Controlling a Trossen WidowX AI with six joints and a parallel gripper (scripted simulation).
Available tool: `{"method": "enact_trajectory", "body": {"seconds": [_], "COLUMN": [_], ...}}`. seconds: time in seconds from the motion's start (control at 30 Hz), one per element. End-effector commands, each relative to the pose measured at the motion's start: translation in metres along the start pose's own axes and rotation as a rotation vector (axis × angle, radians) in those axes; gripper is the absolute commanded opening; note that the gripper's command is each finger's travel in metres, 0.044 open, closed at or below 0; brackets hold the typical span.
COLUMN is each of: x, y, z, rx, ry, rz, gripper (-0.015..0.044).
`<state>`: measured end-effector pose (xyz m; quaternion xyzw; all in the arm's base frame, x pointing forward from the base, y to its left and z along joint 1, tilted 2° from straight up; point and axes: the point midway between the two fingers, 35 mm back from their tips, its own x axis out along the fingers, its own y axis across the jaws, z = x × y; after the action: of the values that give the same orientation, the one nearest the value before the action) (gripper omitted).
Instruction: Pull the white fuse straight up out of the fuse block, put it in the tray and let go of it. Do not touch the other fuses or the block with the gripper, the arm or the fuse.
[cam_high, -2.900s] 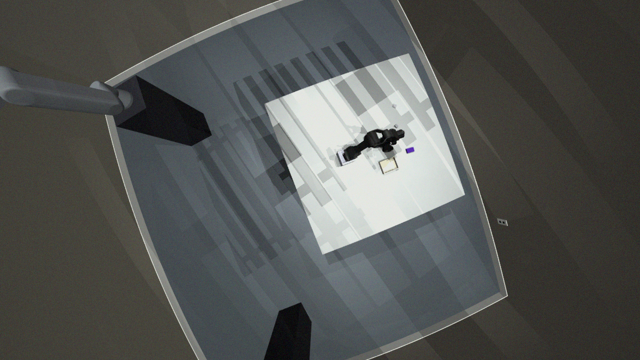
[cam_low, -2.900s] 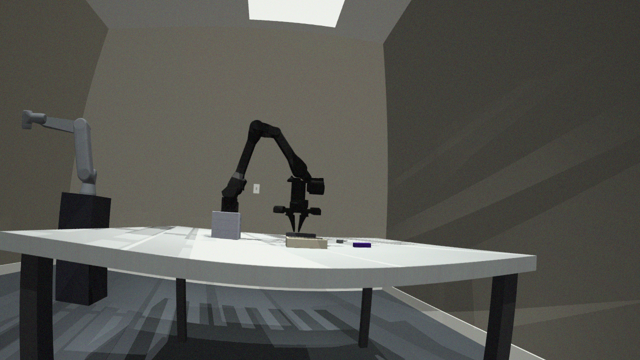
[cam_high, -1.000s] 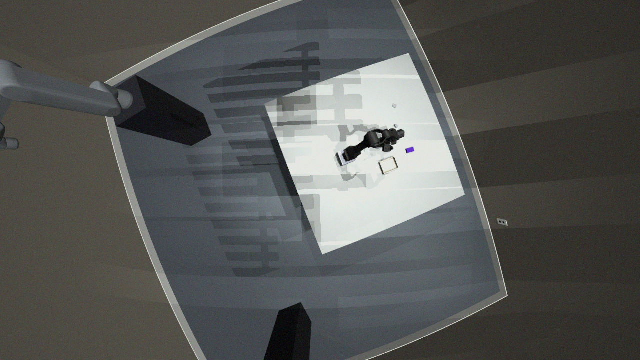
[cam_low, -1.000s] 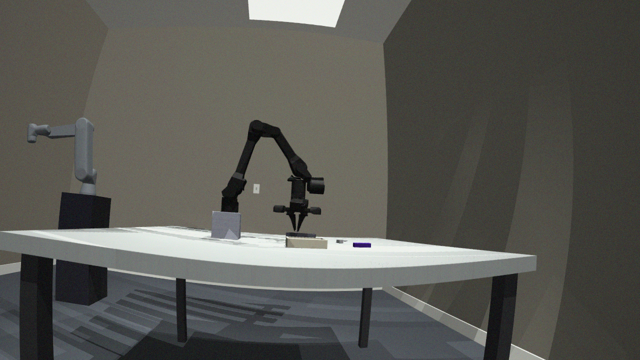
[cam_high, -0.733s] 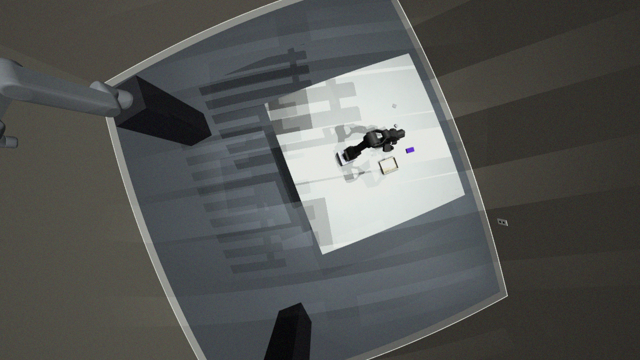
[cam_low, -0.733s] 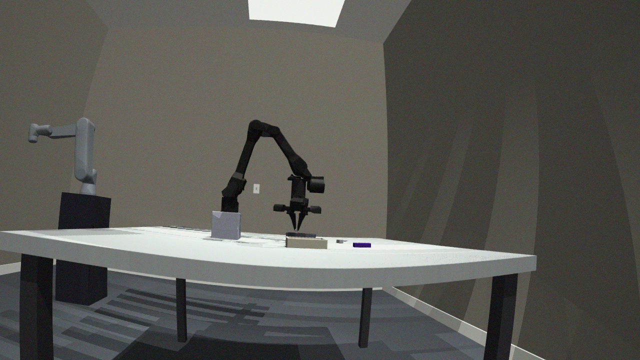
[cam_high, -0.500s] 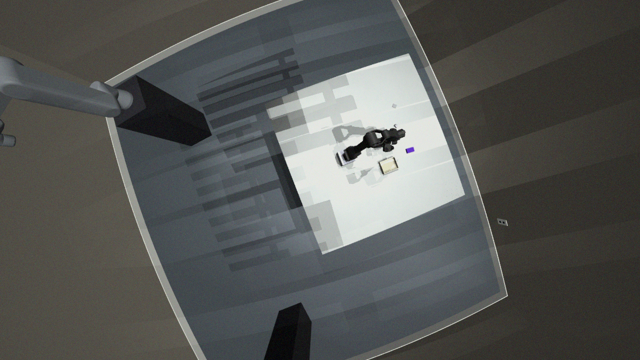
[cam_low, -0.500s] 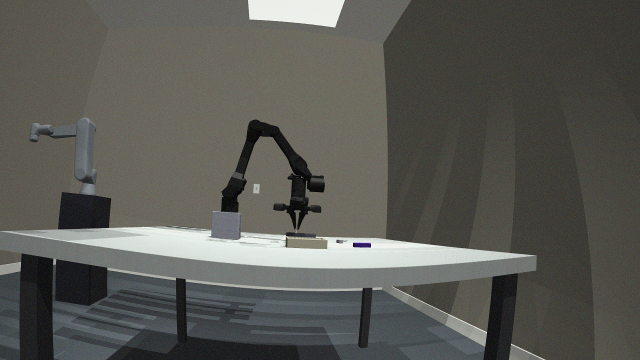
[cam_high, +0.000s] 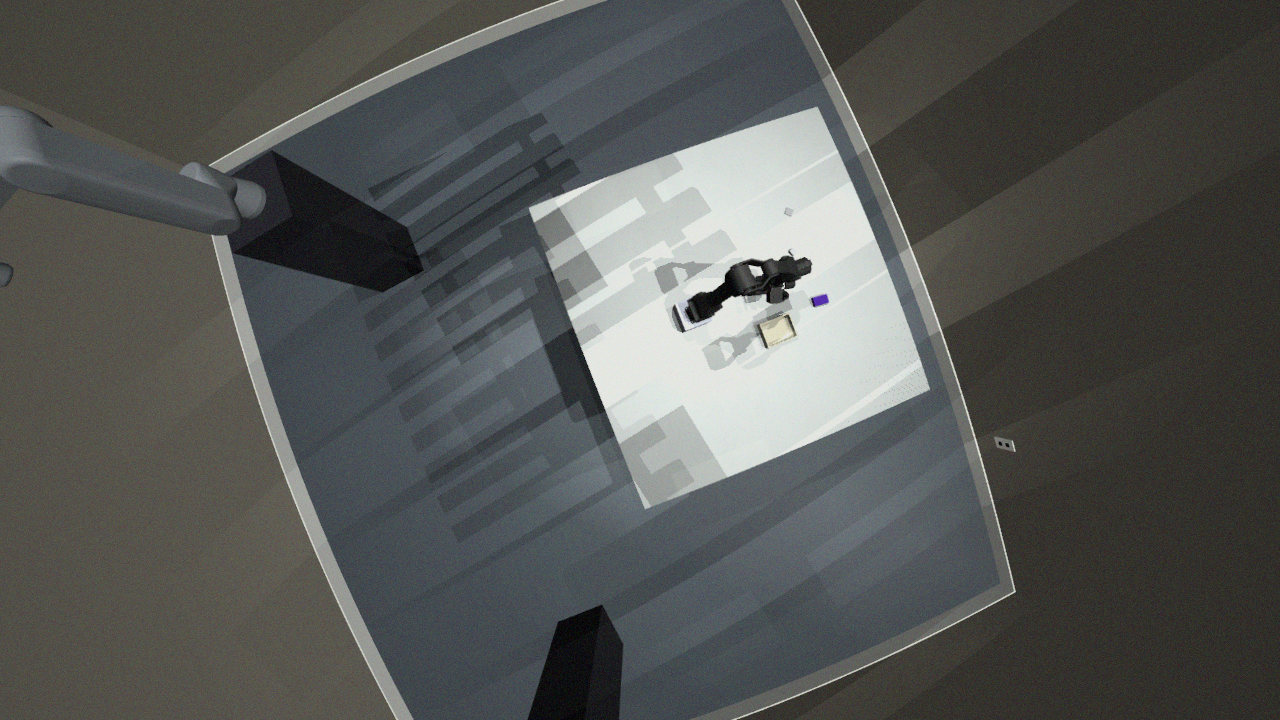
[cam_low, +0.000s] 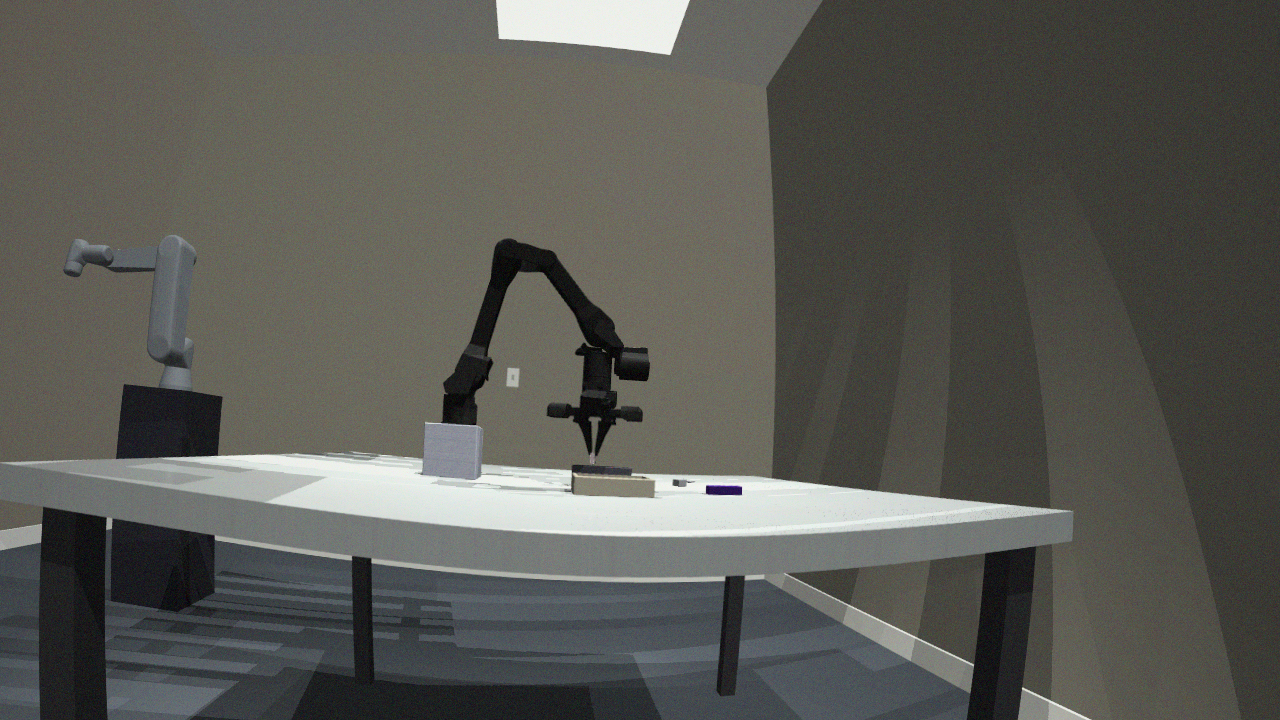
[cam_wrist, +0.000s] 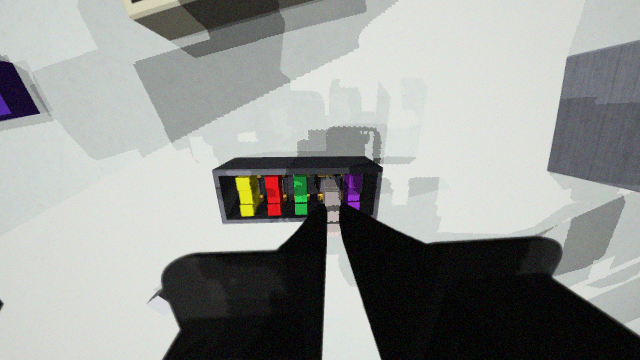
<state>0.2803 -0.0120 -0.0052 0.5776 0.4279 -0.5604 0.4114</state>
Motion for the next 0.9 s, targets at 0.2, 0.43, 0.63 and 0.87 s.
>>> {"method": "enact_trajectory", "body": {"seconds": [0.2, 0.43, 0.63, 0.87], "x": [-0.005, -0.009, -0.013, -0.024], "y": [0.000, 0.000, 0.000, 0.000], "z": [0.000, 0.000, 0.000, 0.000], "rx": [0.001, 0.002, 0.002, 0.002], "ry": [0.001, 0.001, 0.001, 0.001], "rz": [0.001, 0.001, 0.001, 0.001], "gripper": [0.0000, 0.0000, 0.0000, 0.0000]}}
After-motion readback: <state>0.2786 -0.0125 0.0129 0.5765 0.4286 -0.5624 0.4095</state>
